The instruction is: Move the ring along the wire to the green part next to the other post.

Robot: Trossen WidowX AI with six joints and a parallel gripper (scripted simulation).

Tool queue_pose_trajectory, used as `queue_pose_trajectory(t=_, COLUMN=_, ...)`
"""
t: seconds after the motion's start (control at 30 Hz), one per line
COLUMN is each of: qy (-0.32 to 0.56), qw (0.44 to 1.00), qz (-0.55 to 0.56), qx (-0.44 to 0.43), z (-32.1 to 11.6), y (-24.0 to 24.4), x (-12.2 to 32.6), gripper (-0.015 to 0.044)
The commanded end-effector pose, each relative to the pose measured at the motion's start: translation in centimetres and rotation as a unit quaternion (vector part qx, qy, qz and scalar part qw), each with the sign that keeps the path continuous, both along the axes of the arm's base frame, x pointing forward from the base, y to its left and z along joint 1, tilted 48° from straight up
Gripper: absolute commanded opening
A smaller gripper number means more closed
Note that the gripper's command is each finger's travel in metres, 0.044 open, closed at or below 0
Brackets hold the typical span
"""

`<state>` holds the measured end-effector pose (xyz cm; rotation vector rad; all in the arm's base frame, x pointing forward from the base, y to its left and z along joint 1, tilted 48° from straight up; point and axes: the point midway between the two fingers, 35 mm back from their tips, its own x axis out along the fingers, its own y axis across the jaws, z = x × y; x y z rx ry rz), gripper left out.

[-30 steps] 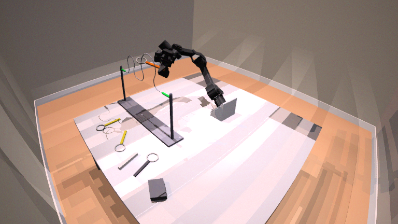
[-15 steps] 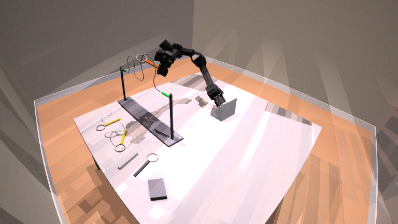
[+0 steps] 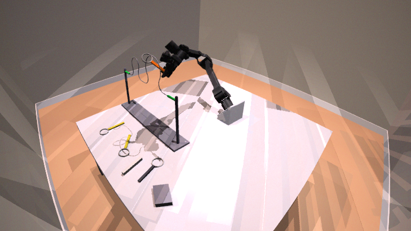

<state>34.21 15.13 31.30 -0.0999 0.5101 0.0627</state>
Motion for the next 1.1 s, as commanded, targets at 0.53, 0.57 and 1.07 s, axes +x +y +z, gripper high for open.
queue_pose_trajectory(t=0.53, qy=-0.026, qw=0.990, qz=0.002, qx=-0.136, z=0.1, y=-1.1, x=0.2, gripper=-0.0150)
queue_pose_trajectory(t=0.57, qy=-0.028, qw=0.989, qz=0.002, qx=-0.142, z=0.1, y=-1.1, x=0.2, gripper=-0.0150)
queue_pose_trajectory(t=1.07, qy=-0.047, qw=0.970, qz=0.004, qx=-0.238, z=0.4, y=-1.8, x=0.4, gripper=-0.0150)
